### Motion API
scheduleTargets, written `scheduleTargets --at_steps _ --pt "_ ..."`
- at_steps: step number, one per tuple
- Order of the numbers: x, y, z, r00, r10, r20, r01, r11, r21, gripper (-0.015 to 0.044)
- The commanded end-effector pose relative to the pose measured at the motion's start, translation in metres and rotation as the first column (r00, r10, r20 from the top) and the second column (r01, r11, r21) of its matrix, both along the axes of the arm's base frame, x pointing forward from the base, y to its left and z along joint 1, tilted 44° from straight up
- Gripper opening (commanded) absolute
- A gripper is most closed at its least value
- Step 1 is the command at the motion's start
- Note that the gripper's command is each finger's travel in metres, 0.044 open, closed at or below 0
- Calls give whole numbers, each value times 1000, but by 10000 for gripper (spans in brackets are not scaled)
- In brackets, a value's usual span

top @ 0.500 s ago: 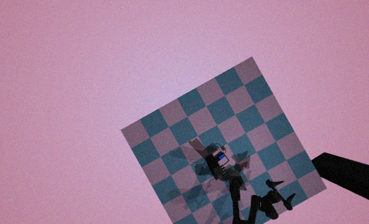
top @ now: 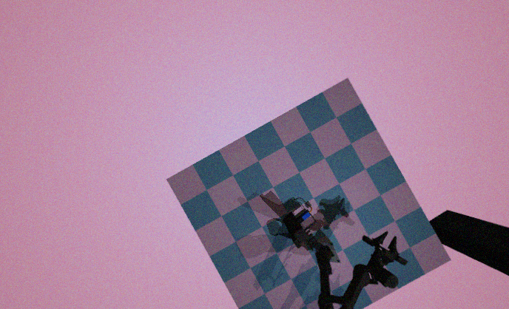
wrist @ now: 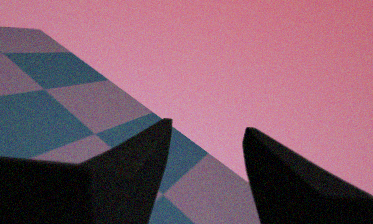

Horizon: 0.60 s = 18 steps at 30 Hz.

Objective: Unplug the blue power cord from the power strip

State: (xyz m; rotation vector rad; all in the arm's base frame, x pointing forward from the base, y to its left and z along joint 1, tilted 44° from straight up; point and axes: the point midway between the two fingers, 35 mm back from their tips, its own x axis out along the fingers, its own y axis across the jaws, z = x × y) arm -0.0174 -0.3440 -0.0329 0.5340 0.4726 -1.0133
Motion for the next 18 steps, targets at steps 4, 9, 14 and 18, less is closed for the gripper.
scheduleTargets --at_steps 4,9,14,18 --pt "98 6 -6 982 50 183 -123 899 420 160" --pt "136 20 0 976 92 195 -184 830 527 160" --pt "171 41 7 974 118 196 -218 734 643 160" --pt "205 68 19 978 125 169 -210 600 772 160"
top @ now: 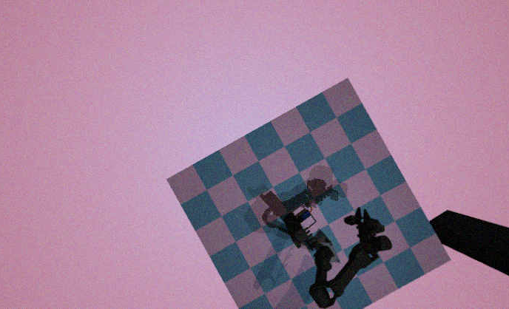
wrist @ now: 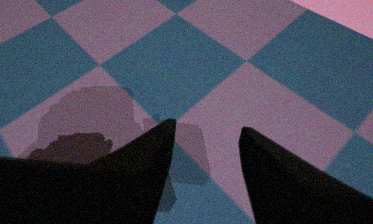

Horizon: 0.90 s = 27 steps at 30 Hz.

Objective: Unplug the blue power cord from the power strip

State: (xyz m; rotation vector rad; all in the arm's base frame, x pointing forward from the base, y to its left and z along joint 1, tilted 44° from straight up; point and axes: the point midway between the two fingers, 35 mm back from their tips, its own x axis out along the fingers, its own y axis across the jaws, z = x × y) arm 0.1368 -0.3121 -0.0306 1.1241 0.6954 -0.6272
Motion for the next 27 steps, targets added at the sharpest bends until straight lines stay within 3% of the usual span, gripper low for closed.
scheduleTargets --at_steps 1,15,20,27 --pt "56 42 19 995 78 -68 -56 959 279 160" --pt "112 136 72 927 199 -316 76 727 682 160" --pt "121 169 97 866 253 -432 185 639 747 160" --pt "121 173 99 857 259 -445 199 630 751 160"
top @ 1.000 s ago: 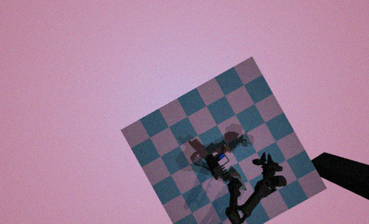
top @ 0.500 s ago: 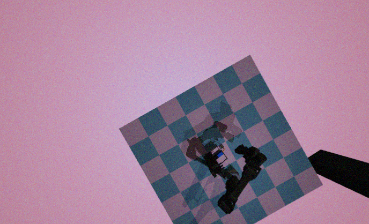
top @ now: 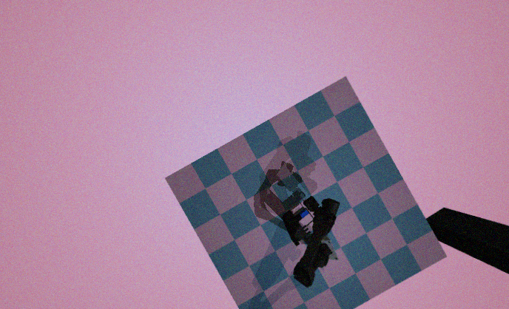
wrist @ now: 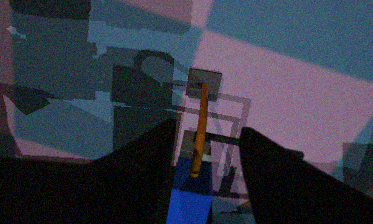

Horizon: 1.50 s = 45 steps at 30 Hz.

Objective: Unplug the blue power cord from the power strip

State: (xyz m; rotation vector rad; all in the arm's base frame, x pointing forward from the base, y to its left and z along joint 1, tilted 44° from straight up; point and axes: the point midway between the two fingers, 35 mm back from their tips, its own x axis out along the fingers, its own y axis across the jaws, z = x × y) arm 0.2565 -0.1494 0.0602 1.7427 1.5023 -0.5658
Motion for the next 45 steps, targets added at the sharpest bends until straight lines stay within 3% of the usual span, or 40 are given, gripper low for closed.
scheduleTargets --at_steps 1,45 --pt "2 10 9 997 0 -72 3 999 39 160" --pt "-1 43 32 997 0 -72 3 999 41 160"
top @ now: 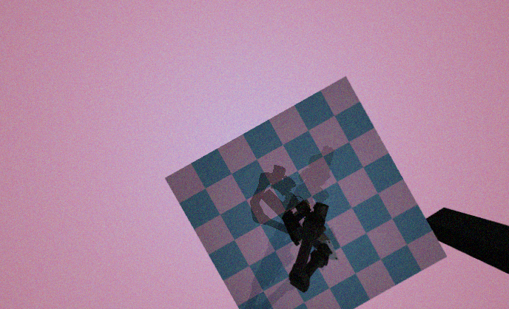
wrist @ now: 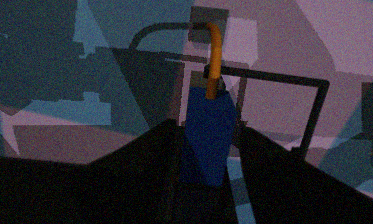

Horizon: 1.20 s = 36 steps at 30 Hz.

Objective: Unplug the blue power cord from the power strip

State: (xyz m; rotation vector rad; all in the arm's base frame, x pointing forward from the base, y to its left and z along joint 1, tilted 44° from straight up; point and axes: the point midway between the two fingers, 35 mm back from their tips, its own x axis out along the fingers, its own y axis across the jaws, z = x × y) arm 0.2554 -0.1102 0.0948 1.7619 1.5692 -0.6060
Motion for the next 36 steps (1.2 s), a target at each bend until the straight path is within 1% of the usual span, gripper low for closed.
scheduleTargets --at_steps 1,12,16,24,36 --pt "0 4 -3 1000 -5 -5 5 1000 7 160" --pt "1 9 -8 1000 -5 -5 5 1000 8 160" --pt "2 7 -7 1000 0 1 0 1000 0 55" --pt "2 7 -7 1000 0 1 0 1000 0 2" --pt "4 -5 -16 1000 -1 0 1 1000 0 0"
